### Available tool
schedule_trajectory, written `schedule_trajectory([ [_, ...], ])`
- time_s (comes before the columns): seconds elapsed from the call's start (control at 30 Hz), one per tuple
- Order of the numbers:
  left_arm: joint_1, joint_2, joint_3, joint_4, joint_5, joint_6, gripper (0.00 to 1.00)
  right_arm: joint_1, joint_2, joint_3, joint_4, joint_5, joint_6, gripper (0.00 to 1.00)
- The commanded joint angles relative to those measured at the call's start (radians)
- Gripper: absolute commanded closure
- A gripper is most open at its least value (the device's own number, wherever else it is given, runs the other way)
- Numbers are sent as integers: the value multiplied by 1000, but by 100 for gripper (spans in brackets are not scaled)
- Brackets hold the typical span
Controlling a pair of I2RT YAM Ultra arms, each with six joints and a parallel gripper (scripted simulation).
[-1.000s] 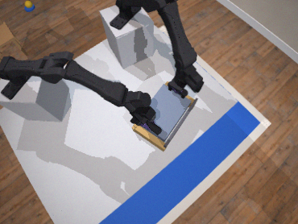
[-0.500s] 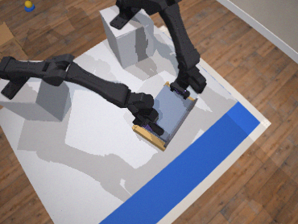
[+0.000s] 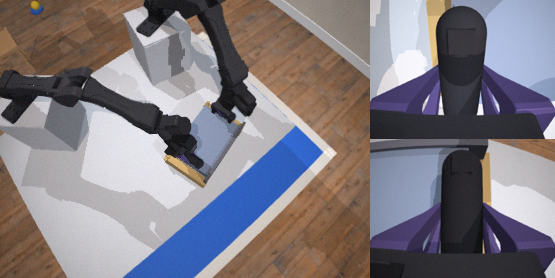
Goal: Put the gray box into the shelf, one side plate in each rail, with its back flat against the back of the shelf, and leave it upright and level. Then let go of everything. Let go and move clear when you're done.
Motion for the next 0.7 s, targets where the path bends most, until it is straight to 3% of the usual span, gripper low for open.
schedule_trajectory([
  [0.0, -1, -76, 74, 50, 4, -15, 85, -12, -49, 43, 68, 20, -10, 85],
  [0.13, 1, -31, 78, 48, 9, -15, 85, -5, -40, 45, 64, 20, -11, 85],
  [0.3, 5, -78, 71, 57, 3, -16, 85, -5, -63, 42, 69, 19, -9, 85],
  [0.33, 5, -77, 71, 55, 6, -16, 0, -5, -65, 42, 70, 19, -10, 0],
  [0.67, 5, 3, 97, 46, 0, -17, 0, -6, -4, 99, 13, 18, -12, 0],
])
